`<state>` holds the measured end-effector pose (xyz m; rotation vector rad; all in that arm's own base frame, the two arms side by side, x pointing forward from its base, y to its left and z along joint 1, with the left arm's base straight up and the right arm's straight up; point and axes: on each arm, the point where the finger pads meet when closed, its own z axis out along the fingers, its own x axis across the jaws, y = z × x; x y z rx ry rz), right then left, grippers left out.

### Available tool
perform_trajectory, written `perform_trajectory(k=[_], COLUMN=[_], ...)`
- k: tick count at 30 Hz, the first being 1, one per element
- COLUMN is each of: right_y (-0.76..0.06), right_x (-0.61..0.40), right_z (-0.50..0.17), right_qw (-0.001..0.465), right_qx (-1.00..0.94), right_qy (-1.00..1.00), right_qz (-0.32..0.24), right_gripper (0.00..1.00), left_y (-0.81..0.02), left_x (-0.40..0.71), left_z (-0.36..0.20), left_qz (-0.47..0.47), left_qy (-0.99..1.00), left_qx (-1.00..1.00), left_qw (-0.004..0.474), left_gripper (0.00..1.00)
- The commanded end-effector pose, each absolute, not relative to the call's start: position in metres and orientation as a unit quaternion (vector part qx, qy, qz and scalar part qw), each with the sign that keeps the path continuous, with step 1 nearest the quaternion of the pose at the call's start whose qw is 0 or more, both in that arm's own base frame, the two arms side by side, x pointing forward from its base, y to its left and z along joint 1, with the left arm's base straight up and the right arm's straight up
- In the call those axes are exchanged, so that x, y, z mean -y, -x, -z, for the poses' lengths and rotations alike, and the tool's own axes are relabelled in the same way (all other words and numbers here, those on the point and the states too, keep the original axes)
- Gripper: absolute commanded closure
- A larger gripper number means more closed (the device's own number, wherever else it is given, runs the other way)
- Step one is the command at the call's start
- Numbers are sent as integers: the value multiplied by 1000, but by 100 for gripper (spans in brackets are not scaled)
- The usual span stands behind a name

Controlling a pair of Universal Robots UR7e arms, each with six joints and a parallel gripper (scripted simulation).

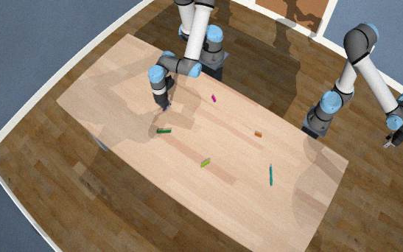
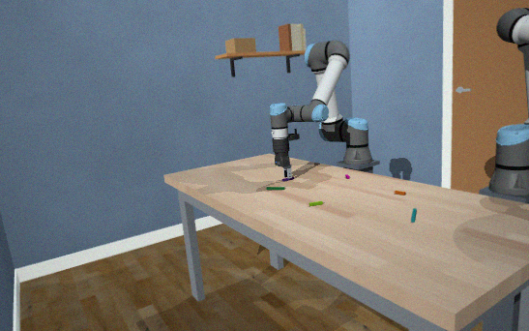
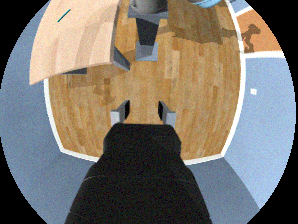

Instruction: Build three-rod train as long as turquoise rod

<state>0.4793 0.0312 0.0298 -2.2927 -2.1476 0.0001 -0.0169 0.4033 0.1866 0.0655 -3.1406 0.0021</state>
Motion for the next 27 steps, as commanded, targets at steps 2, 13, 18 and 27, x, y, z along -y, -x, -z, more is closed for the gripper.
perform_trajectory(k=[2, 13, 18, 27], right_y=[-480, -480, -480, -480], right_x=[-31, -31, -31, -31], right_z=[-27, -21, -21, -21], right_qw=[0, 0, 0, 0], right_qx=[684, 684, 684, 684], right_qy=[730, 730, 730, 730], right_qz=[1, 1, 1, 1], right_gripper=[46, 46, 46, 46], left_y=[17, 17, 17, 17], left_x=[-404, -404, -404, -404], left_z=[-187, -187, -187, -187], left_qz=[0, 0, 0, 0], left_qy=[-21, -21, -21, -21], left_qx=[1000, 1000, 1000, 1000], left_qw=[0, 0, 0, 0], left_gripper=[0, 0, 0, 0])
